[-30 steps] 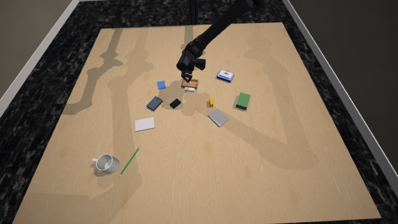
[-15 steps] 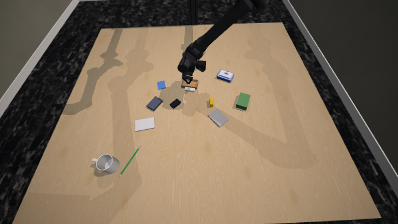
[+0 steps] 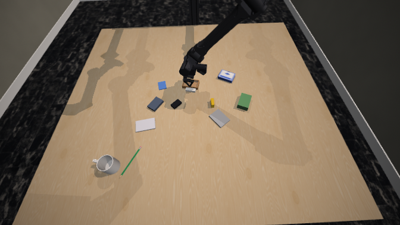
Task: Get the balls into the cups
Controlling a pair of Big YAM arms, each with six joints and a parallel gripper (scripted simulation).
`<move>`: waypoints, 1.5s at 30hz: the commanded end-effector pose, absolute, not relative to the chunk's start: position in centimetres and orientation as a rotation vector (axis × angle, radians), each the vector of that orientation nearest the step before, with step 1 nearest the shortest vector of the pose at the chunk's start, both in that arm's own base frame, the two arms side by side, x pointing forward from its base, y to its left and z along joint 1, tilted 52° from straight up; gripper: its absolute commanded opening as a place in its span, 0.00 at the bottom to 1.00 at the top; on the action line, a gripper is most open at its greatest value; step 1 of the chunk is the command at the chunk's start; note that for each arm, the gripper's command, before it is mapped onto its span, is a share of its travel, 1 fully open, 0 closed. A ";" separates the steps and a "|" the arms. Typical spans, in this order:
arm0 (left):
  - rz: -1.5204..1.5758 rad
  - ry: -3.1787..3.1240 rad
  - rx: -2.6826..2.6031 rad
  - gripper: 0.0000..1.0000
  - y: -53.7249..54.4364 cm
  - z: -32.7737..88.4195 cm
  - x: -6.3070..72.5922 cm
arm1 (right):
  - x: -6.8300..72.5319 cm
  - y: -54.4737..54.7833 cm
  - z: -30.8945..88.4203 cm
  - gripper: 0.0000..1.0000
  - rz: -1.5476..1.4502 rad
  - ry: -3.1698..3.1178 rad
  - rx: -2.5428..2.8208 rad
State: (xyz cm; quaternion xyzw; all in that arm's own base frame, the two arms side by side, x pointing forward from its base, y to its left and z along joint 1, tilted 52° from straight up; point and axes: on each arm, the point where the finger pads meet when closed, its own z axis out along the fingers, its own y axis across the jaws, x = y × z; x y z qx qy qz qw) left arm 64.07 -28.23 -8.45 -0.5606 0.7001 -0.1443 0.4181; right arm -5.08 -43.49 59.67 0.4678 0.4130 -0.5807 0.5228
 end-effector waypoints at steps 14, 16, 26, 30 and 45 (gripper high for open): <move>-0.339 1.761 -1.399 0.87 -26.6 -11.0 66.4 | -5.8 -42.4 62.6 1.00 -1.434 0.955 1.093; -0.337 1.762 -1.399 0.87 -26.5 -11.2 66.6 | -5.8 -42.4 62.6 1.00 -1.434 0.955 1.093; -0.340 1.762 -1.399 0.87 -26.4 -11.4 66.9 | -5.8 -42.4 62.6 1.00 -1.434 0.955 1.093; -0.340 1.762 -1.399 0.87 -26.4 -11.5 66.9 | -5.8 -42.4 62.6 1.00 -1.434 0.955 1.093; -0.337 1.762 -1.399 0.70 -26.4 -11.5 66.9 | -5.8 -42.4 62.6 1.00 -1.434 0.955 1.093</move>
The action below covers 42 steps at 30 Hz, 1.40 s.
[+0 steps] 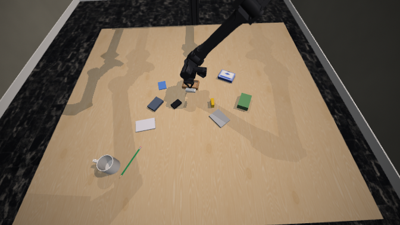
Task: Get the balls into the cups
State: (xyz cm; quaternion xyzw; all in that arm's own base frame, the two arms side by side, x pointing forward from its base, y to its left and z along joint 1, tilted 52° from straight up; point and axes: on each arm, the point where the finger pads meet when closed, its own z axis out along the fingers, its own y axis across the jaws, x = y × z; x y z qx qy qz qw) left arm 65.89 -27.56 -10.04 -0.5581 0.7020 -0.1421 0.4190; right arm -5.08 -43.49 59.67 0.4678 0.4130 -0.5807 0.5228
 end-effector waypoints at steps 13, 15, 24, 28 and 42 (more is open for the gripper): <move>-0.337 1.764 -1.399 0.70 -26.4 -11.5 66.9 | -5.8 -42.4 62.6 1.00 -1.434 0.955 1.093; -0.337 1.764 -1.399 0.70 -26.4 -11.5 66.9 | -5.8 -42.4 62.6 1.00 -1.434 0.955 1.093; -0.337 1.764 -1.399 0.70 -26.4 -11.5 66.9 | -5.8 -42.4 62.6 1.00 -1.434 0.955 1.093; -0.337 1.764 -1.399 0.70 -26.4 -11.5 66.9 | -5.8 -42.4 62.6 1.00 -1.434 0.955 1.093; -0.329 1.768 -1.399 0.70 -26.4 -11.4 66.6 | -5.8 -42.4 62.6 1.00 -1.434 0.955 1.093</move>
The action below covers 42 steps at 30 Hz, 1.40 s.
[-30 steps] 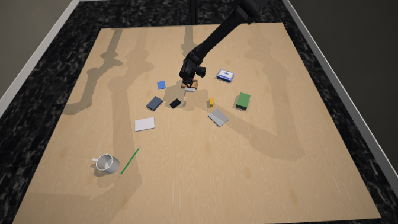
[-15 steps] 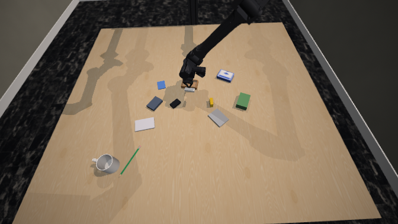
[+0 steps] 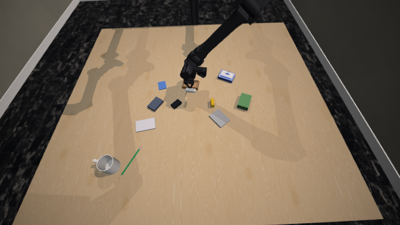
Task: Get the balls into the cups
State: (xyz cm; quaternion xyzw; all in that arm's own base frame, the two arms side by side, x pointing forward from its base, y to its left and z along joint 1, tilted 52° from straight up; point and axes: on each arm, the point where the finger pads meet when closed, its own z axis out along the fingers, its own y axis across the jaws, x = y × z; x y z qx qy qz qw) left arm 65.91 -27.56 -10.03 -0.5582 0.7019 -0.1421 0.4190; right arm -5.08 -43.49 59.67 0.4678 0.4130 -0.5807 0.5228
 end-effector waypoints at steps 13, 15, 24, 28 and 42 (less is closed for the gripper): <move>-0.373 1.773 -1.384 0.70 -29.5 -8.5 64.4 | -5.8 -42.4 62.6 1.00 -1.434 0.955 1.093; -0.373 1.773 -1.384 0.70 -29.6 -8.3 64.1 | -5.8 -42.4 62.6 1.00 -1.434 0.955 1.093; -0.373 1.773 -1.384 0.70 -30.0 -7.4 62.9 | -5.8 -42.4 62.6 1.00 -1.434 0.955 1.093; -0.373 1.773 -1.384 0.70 -30.2 -6.9 62.3 | -5.8 -42.4 62.6 1.00 -1.434 0.955 1.093; -0.374 1.773 -1.384 0.70 -30.7 -5.7 60.8 | -5.8 -42.4 62.6 1.00 -1.434 0.955 1.093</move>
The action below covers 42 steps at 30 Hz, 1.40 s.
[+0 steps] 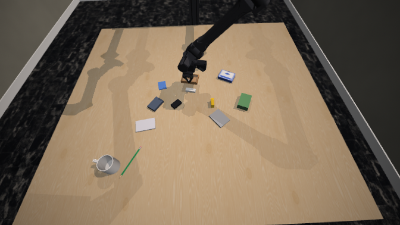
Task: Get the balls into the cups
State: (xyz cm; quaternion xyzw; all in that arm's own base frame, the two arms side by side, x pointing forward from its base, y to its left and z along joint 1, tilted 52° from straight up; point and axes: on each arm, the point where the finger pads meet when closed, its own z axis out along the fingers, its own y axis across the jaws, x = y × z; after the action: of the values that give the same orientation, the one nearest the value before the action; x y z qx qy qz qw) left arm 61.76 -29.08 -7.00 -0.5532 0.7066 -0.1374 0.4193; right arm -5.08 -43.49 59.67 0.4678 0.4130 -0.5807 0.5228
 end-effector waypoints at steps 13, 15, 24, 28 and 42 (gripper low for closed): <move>-0.362 1.769 -1.394 0.70 -30.1 -5.9 60.7 | -5.8 -42.4 62.6 1.00 -1.434 0.955 1.093; -0.361 1.770 -1.393 0.70 -30.1 -5.9 60.7 | -5.8 -42.4 62.6 1.00 -1.434 0.955 1.093; -0.365 1.768 -1.394 0.70 -30.1 -5.9 60.7 | -5.8 -42.4 62.6 1.00 -1.434 0.955 1.093; -0.365 1.768 -1.394 0.70 -30.1 -5.9 60.7 | -5.8 -42.4 62.6 1.00 -1.434 0.955 1.093; -0.412 1.801 -1.375 0.70 -30.2 -5.3 61.2 | -5.8 -42.4 62.6 1.00 -1.434 0.955 1.093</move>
State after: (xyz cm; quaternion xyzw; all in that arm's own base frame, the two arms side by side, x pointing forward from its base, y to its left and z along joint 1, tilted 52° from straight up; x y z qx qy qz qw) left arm 61.18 -29.08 -6.70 -0.5544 0.7119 -0.1510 0.4039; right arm -5.08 -43.49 59.67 0.4678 0.4130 -0.5807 0.5228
